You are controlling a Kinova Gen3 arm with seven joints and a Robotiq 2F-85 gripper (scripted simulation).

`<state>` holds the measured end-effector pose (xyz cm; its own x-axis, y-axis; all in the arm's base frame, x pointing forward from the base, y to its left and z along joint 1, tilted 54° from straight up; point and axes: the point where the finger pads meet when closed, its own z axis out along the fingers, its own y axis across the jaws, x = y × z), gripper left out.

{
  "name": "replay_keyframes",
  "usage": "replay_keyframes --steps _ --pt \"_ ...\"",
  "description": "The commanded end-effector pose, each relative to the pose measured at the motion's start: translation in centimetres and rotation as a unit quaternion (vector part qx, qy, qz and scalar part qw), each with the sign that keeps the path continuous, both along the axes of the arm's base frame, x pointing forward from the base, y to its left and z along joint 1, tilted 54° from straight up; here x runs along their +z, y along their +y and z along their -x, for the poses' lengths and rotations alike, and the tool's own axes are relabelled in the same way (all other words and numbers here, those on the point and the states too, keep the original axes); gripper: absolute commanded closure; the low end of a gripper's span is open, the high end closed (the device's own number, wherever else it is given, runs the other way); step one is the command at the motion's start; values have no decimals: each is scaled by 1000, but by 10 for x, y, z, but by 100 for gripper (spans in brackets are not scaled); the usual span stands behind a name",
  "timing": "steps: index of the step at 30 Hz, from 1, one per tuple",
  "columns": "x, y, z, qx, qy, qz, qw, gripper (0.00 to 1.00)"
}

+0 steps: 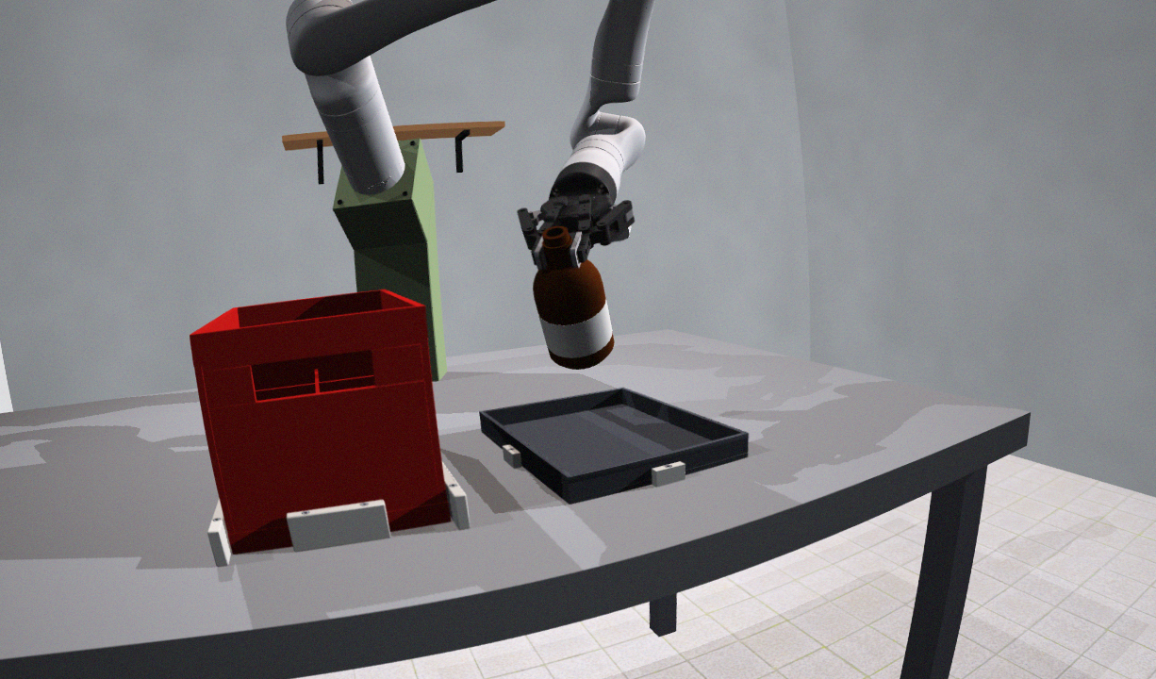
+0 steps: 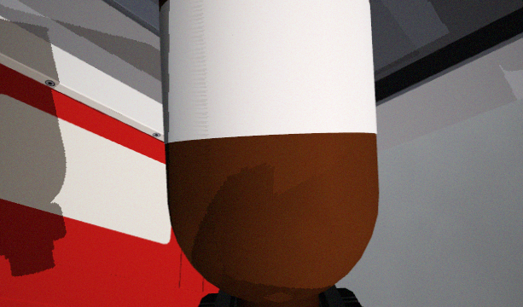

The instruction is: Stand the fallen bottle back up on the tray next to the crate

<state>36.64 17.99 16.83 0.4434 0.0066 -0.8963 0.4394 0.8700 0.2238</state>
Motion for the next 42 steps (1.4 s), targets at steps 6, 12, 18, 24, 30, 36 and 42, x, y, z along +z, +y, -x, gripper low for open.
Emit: replay_keyframes --steps 6,12,18,24,30,36,42 --pt "0 0 0 1 0 0 1000 100" --pt "0 0 0 0 -1 0 1000 100" --pt "0 1 0 -1 -5 2 1000 100" --pt "1 1 0 -4 -16 8 1000 100" --pt "1 1 0 -8 -34 16 999 100" --pt "1 1 0 -11 -47 23 999 100" --pt "0 1 0 -16 -63 31 997 100"
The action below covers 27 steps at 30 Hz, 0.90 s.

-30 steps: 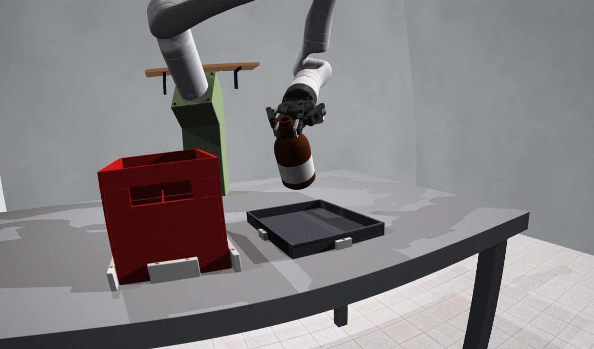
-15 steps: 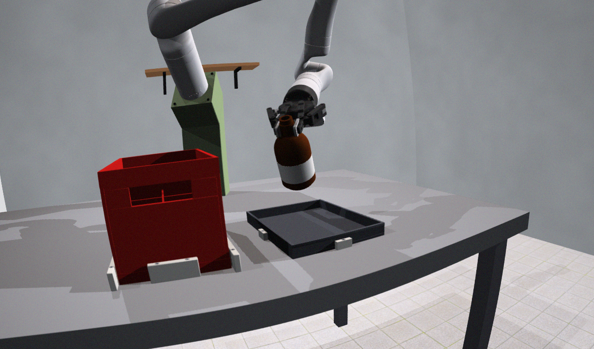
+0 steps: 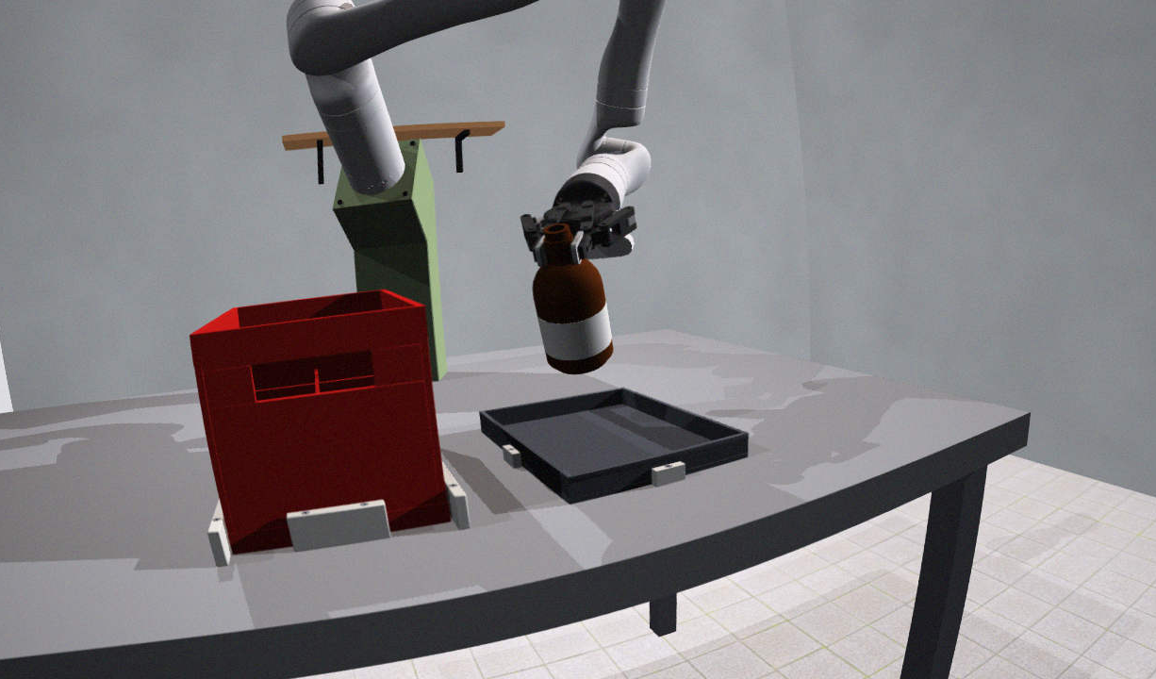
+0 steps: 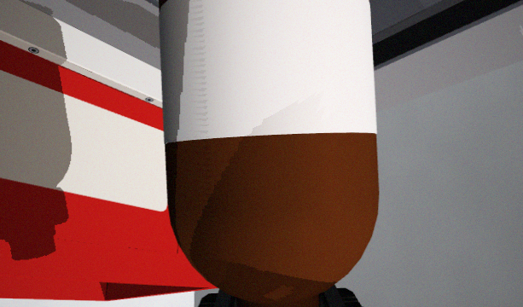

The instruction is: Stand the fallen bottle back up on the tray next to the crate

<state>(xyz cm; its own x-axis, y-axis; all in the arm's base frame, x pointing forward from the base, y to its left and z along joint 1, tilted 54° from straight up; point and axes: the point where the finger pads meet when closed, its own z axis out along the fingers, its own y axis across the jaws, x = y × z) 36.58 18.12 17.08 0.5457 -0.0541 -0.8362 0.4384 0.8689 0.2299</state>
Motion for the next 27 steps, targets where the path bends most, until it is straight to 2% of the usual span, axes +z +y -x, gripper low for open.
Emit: replay_keyframes --steps 1,27 --pt "-2 -1 -1 -1 -6 6 1000 100" --pt "-3 -1 0 -4 -17 12 1000 100"
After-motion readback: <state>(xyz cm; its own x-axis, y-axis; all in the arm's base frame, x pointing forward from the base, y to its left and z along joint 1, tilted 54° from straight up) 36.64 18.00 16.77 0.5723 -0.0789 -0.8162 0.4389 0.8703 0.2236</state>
